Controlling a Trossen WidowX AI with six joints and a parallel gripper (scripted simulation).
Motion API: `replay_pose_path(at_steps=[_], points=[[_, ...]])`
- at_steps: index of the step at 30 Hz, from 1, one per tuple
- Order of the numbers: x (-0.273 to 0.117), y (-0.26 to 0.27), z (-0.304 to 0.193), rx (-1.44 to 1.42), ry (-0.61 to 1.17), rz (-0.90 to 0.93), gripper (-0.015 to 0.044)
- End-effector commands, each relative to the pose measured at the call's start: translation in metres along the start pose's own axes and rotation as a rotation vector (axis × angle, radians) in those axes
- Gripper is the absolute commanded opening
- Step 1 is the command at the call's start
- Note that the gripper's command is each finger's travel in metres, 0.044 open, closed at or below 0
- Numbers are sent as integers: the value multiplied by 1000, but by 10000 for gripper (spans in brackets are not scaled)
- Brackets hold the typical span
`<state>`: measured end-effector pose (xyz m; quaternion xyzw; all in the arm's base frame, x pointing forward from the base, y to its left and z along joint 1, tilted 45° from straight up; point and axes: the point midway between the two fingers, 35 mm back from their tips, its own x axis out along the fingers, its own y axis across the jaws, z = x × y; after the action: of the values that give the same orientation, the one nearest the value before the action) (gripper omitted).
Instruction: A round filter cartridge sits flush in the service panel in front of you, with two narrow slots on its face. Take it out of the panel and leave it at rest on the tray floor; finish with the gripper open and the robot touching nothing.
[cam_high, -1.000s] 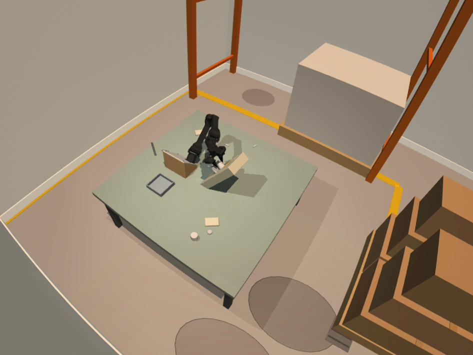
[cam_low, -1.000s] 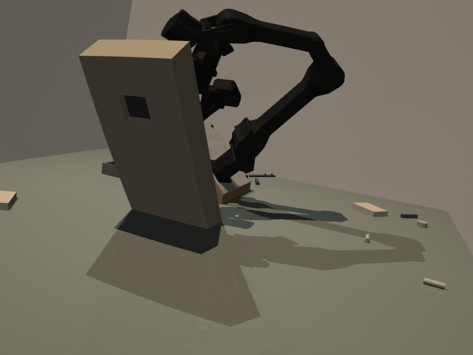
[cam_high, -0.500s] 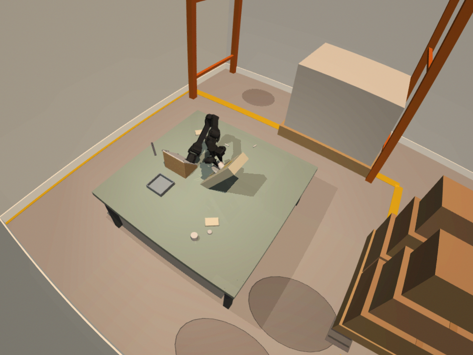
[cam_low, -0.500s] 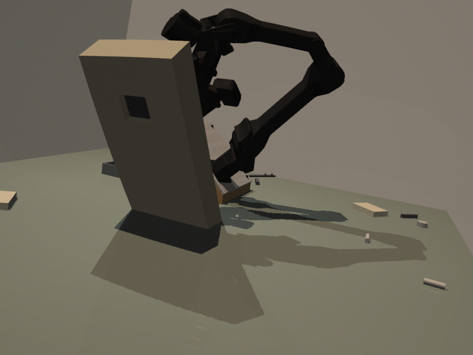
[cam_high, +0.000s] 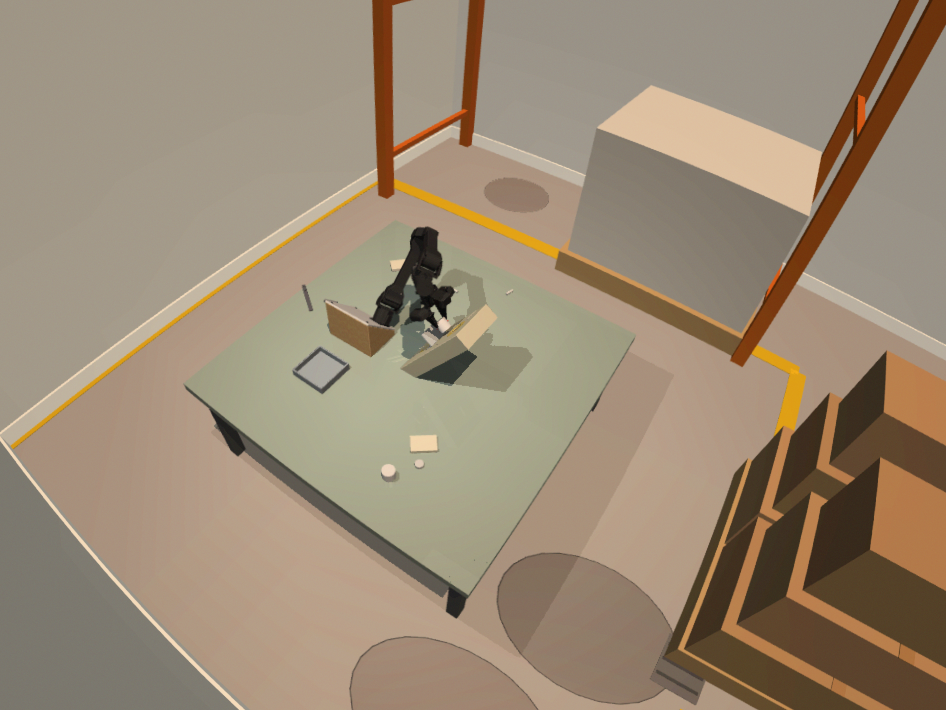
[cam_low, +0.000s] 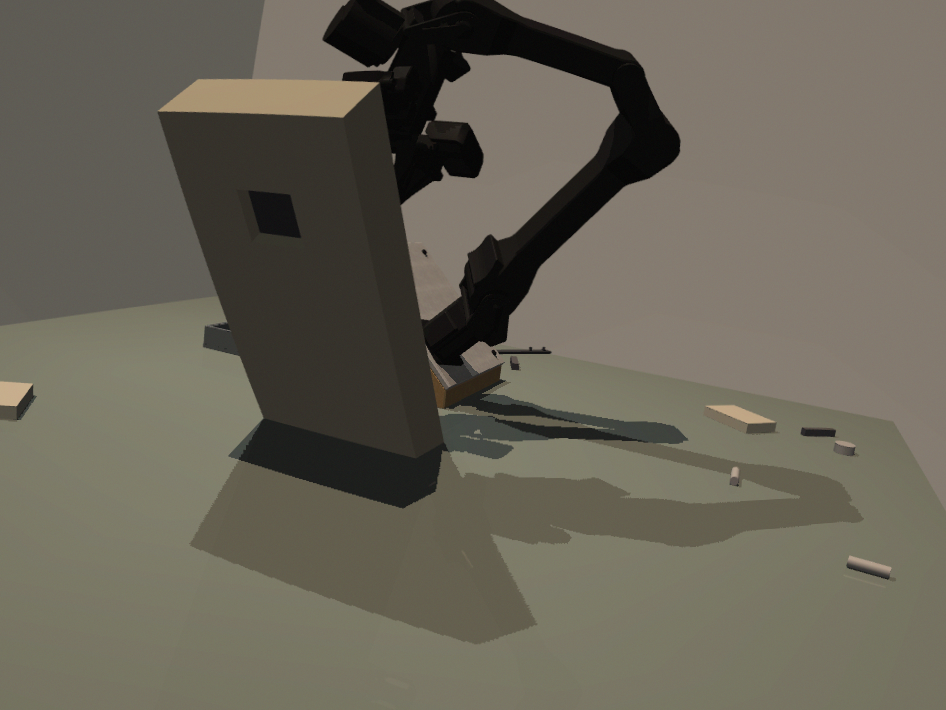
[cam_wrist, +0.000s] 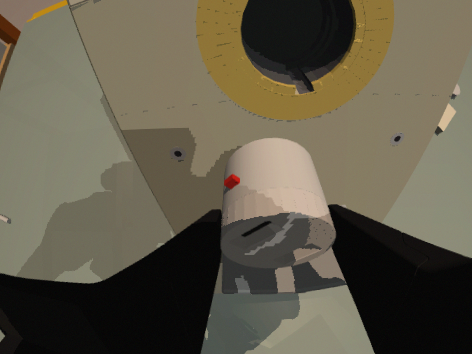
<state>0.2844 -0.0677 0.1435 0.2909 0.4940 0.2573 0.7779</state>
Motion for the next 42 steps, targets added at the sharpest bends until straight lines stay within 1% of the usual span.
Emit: replay_pose_path(at_steps=[1,11,14,33,34,35,42], points=[[-22,-2,4,26,-19,-18,0],[-75,-1,3,112,-58,-44,0],[-75,-7,4,101,-53,-42,0],[-62,-91,8,-34,8,-1,0],[-64,-81,8,-4,4,-5,0],[-64,-85,6,13,9,-15,0],[-72,-133,-17,255,51,-154,0]])
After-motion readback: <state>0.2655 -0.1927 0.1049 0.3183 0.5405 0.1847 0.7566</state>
